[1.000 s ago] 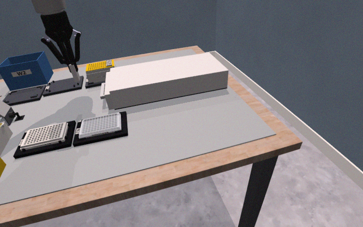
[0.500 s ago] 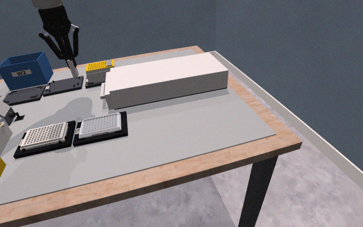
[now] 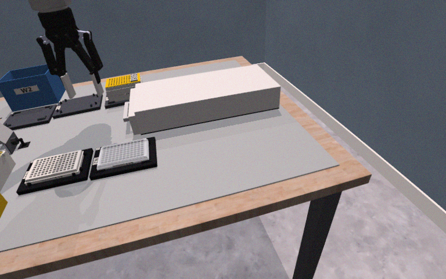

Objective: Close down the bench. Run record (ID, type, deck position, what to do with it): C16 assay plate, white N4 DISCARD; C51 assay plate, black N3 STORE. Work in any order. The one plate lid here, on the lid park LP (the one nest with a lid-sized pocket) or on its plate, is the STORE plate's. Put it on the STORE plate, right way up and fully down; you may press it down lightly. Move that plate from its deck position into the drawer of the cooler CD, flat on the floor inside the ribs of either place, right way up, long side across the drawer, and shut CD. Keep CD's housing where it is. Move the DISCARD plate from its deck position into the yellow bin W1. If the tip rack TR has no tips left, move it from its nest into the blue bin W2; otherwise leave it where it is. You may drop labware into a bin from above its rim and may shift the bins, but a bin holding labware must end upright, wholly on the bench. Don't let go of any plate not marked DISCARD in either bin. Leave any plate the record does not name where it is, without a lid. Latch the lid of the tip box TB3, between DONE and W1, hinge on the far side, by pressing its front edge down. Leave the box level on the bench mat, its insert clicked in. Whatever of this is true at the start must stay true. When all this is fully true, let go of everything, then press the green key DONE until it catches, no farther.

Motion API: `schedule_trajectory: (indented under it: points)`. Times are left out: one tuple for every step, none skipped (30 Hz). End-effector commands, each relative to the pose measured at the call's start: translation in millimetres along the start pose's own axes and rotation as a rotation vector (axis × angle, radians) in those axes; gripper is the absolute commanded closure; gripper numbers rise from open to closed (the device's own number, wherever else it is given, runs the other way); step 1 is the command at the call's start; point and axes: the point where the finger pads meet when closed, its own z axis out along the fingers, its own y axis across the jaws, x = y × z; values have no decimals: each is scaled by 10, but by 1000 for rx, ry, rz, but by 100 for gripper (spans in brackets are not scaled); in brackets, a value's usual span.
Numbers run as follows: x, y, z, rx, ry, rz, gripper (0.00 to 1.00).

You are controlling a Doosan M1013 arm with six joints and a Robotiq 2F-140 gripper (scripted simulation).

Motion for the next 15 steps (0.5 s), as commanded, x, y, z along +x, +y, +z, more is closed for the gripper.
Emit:
schedule_trajectory:
  points:
    - [-87, -23, -9, -1, -5, 78, 34]
    - [-125, -34, -12, -2, -5, 111, 34]
    - [-164, -44, -16, -2, -4, 144, 34]
    - [-202, -55, -19, -2, -4, 178, 34]
    - [-240, -66, -22, -2, -4, 211, 34]
    - [-279, -76, -25, -2, -4, 244, 34]
    - [-317, -87, -28, -2, -4, 278, 34]
    - [-356, -98, -32, -2, -4, 311, 34]
    - [-394, -108, -35, -2, -4, 344, 34]
    - [-432, -119, -38, -2, -4, 378, 34]
    - [-471, -130, -41, -2, -4, 411, 34]
    - [-509, -140, -45, -2, -4, 444, 34]
    - [-548, -151, -48, -2, -4, 478, 34]
    - [-586, -162, -51, -2, -4, 511, 34]
    - [-625, -172, -54, -2, -4, 544, 34]
